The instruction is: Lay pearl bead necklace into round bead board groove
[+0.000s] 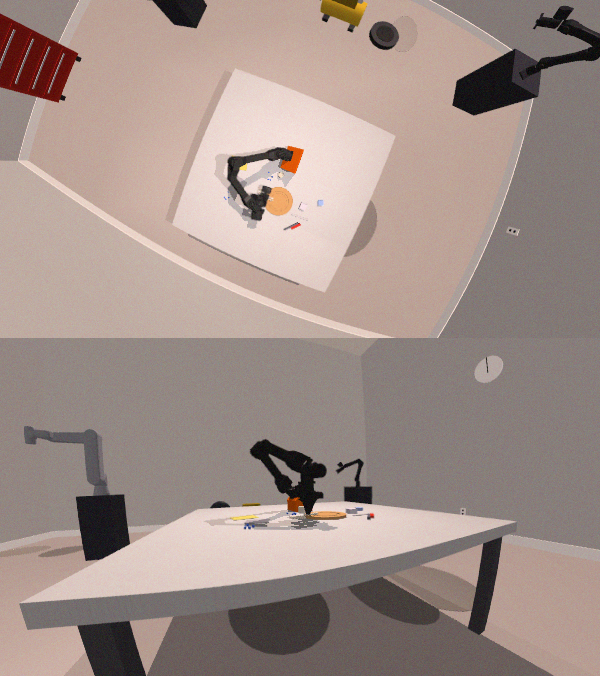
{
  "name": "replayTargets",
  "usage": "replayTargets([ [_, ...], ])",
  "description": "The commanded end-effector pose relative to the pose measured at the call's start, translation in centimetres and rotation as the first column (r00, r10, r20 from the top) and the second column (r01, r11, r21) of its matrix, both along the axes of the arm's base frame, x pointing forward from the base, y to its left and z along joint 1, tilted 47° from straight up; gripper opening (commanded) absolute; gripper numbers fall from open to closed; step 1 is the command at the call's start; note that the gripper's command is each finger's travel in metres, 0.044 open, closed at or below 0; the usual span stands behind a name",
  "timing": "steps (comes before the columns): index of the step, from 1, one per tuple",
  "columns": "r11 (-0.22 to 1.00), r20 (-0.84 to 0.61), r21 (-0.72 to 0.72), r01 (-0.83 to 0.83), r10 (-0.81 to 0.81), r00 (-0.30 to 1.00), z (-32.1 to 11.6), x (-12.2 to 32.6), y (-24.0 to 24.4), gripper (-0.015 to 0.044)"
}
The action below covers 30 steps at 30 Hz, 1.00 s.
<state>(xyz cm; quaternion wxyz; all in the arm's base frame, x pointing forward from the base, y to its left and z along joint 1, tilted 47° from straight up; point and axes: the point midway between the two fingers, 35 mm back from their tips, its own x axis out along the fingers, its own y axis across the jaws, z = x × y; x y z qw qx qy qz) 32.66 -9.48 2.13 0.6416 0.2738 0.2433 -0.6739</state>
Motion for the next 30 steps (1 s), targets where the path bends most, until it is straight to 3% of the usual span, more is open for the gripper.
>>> replayTargets([
  [1, 1.000, 0.000, 0.000, 0.001, -0.001, 1.000, 0.0, 0.0, 0.0, 0.0000],
  [14, 1.000, -0.008, -0.003, 0.000, 0.000, 1.000, 1.7, -0.1, 1.9, 0.0000],
  [30, 1.000, -0.006, 0.000, 0.000, 0.000, 1.000, -1.7, 1.6, 5.0, 0.0000],
])
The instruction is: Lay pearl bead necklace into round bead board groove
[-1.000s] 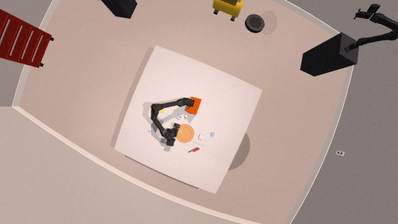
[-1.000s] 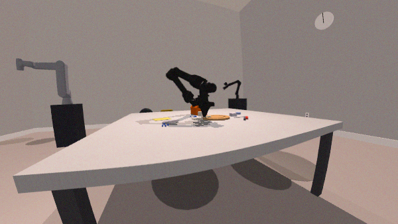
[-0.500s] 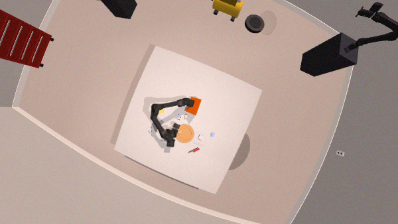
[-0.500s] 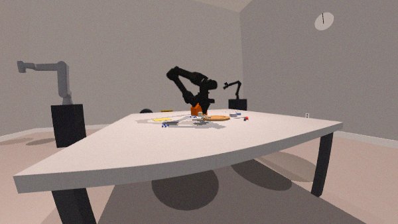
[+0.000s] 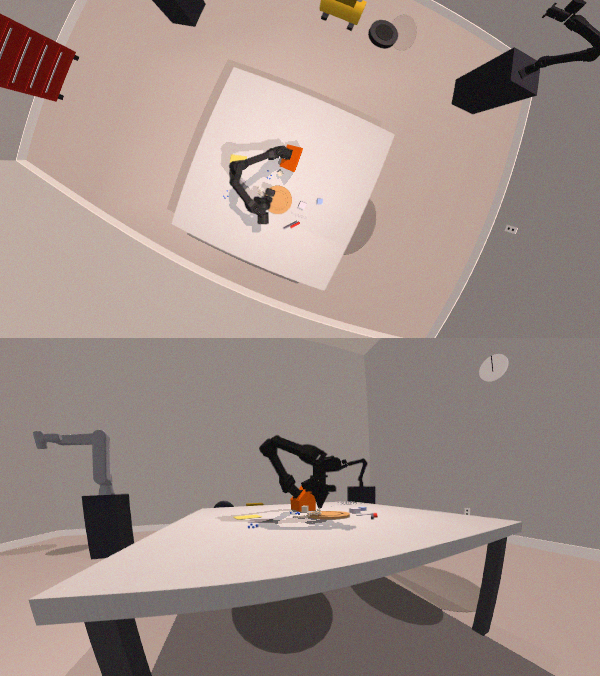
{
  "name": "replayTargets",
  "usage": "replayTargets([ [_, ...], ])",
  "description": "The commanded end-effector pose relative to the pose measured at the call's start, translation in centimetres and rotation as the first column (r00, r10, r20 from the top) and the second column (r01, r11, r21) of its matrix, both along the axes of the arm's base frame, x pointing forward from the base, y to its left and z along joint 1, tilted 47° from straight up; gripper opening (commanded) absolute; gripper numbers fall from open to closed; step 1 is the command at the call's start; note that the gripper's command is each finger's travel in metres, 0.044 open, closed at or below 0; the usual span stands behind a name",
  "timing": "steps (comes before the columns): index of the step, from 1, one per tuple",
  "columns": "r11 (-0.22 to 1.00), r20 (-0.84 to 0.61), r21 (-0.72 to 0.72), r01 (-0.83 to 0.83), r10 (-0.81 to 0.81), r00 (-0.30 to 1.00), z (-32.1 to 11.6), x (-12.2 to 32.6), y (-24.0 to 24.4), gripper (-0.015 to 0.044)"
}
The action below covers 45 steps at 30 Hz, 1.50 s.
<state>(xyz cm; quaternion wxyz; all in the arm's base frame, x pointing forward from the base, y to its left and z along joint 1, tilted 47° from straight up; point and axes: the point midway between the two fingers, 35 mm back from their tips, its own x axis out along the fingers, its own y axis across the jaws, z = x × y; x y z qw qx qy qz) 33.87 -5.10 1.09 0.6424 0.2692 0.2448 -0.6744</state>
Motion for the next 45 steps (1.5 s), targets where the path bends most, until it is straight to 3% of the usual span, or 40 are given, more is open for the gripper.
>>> replayTargets([
  [1, 1.000, 0.002, 0.004, 0.004, -0.004, 1.000, -0.9, 0.4, 0.9, 0.0000],
  [45, 1.000, 0.002, 0.003, 0.004, -0.004, 1.000, -3.2, 0.5, -0.4, 0.0000],
])
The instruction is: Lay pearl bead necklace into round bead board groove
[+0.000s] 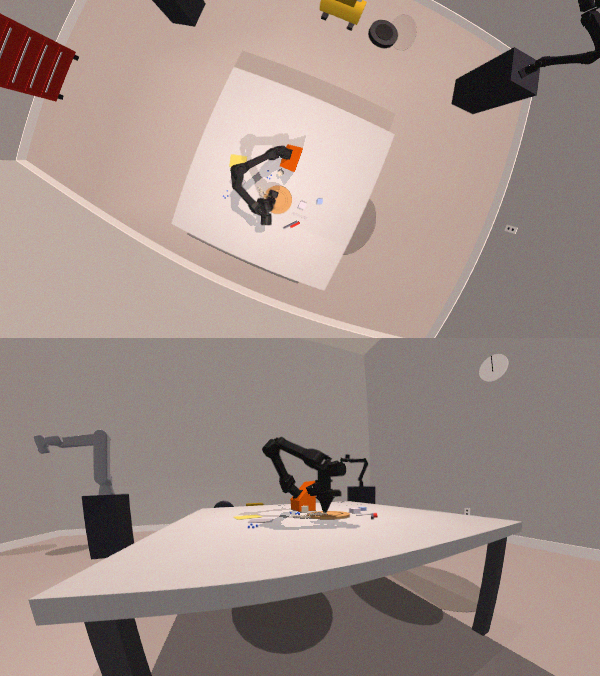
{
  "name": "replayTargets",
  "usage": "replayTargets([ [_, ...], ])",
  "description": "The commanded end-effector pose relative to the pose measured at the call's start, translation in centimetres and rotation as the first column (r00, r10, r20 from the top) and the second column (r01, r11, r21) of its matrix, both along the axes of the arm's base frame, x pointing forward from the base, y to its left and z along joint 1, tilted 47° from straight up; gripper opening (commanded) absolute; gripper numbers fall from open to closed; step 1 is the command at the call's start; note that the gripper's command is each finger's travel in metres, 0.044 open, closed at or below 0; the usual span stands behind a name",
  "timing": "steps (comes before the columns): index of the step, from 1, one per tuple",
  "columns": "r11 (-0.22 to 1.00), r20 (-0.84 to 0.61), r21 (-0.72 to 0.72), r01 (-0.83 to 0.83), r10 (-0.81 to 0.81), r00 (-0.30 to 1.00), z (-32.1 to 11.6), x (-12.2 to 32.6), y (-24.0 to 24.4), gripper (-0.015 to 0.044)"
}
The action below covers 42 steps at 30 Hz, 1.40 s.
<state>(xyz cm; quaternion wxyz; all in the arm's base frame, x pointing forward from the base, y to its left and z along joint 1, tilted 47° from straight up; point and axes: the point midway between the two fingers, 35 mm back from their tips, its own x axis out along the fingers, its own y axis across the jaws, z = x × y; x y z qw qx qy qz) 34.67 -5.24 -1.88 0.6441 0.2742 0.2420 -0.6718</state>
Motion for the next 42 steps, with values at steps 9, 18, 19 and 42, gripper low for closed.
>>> replayTargets([
  [9, 1.000, -0.010, 0.000, 0.006, -0.006, 1.000, -0.2, -0.3, -0.3, 0.0000],
  [18, 1.000, -0.010, 0.000, 0.006, -0.006, 1.000, -0.2, -0.3, -0.3, 0.0000],
  [19, 1.000, -0.010, 0.000, 0.006, -0.006, 1.000, -0.2, -0.3, -0.3, 0.0000],
  [42, 1.000, -0.013, -0.003, 0.001, -0.001, 1.000, 1.0, -0.3, 1.1, 0.0440],
])
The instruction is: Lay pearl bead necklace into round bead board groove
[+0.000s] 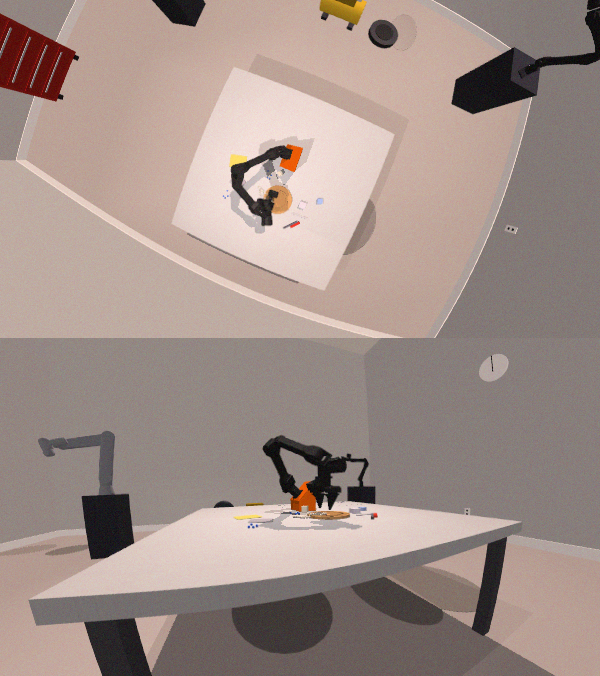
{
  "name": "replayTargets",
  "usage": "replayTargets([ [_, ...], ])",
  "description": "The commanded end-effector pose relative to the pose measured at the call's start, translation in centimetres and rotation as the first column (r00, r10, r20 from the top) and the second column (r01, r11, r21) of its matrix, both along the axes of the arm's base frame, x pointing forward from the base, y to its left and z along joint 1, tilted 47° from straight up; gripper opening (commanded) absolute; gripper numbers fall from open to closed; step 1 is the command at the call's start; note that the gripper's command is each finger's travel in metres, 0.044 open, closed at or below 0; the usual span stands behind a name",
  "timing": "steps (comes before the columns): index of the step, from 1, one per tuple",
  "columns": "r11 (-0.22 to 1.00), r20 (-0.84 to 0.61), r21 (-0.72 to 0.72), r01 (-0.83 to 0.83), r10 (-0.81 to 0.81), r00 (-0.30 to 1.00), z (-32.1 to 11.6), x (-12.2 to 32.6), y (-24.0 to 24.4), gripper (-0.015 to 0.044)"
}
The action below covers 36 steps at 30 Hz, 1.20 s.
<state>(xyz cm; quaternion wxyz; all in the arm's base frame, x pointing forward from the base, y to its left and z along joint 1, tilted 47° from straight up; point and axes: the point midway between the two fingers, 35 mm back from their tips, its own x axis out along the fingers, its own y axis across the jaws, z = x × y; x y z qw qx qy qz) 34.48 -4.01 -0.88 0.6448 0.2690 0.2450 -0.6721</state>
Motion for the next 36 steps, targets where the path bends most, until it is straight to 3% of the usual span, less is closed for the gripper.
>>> replayTargets([
  [1, 1.000, -0.001, 0.002, 0.007, -0.007, 1.000, 0.1, -0.1, 0.1, 0.0440],
  [15, 1.000, 0.000, 0.004, 0.010, -0.010, 1.000, 0.4, 0.0, 0.3, 0.0440],
  [17, 0.999, -0.047, 0.007, -0.033, 0.033, 0.998, 0.5, -0.1, 0.3, 0.0387],
  [20, 0.976, -0.242, 0.040, -0.213, 0.217, 0.946, 1.0, -0.4, 0.0, 0.0309],
  [23, 0.916, -0.427, 0.113, -0.385, 0.395, 0.814, 1.5, -0.8, -0.2, 0.0230],
  [27, 0.788, -0.615, 0.259, -0.559, 0.581, 0.534, 2.1, -1.3, -0.6, 0.0125],
  [33, 0.534, -0.716, 0.536, -0.654, 0.698, -0.017, 3.1, -2.0, -1.1, 0.0120],
  [36, 0.449, -0.697, 0.628, -0.636, 0.688, -0.202, 3.5, -2.4, -1.3, 0.0120],
])
